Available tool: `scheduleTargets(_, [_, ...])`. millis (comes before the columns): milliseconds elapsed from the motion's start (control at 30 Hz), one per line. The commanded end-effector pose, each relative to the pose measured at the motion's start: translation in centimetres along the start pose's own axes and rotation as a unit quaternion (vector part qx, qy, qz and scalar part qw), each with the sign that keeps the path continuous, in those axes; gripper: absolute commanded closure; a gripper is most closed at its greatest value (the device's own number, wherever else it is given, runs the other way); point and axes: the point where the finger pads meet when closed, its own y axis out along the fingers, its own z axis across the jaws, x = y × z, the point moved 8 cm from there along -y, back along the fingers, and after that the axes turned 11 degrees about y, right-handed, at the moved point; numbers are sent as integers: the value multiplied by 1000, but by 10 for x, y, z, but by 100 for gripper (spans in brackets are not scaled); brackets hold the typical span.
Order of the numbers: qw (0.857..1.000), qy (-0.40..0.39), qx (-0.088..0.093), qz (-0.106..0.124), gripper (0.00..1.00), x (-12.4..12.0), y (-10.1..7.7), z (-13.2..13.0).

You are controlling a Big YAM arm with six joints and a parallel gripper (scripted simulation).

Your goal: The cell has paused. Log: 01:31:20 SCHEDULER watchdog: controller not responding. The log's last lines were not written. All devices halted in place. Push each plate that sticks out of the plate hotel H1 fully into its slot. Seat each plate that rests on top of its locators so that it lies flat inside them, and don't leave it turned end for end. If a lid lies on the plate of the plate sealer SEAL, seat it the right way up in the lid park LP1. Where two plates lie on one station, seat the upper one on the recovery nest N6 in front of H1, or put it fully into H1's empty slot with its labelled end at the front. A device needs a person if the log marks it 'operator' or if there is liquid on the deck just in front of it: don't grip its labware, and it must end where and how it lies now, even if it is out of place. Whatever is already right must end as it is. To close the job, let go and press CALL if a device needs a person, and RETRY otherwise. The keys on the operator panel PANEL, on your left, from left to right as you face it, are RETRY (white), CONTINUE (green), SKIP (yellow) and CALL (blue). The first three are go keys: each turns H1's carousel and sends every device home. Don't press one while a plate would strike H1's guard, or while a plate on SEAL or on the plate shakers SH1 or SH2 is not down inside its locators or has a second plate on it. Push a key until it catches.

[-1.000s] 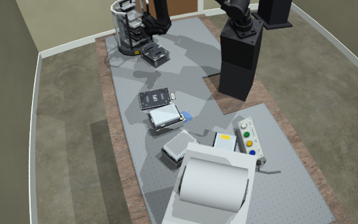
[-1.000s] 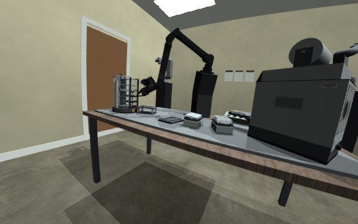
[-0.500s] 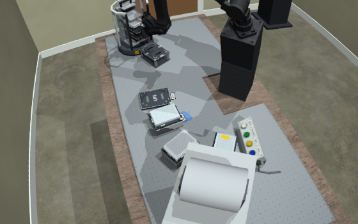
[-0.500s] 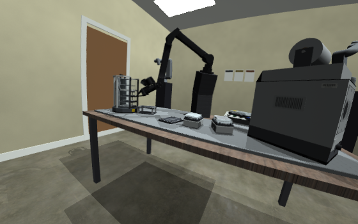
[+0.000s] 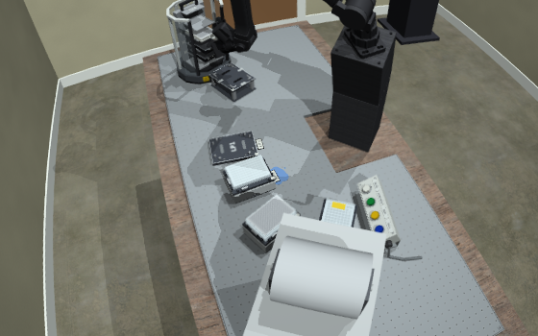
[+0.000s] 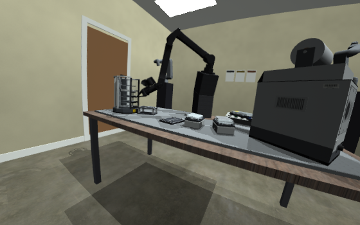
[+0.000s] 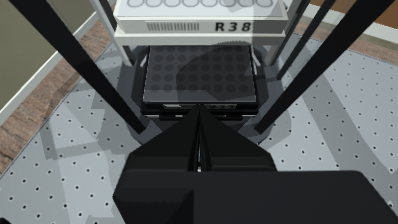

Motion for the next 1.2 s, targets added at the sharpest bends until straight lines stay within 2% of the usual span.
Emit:
scheduleTargets(0, [1000,-3,-5,0,100,1,10,-8])
scheduleTargets(1167, [1000,-2,-5,-1,100,10,24,-7])
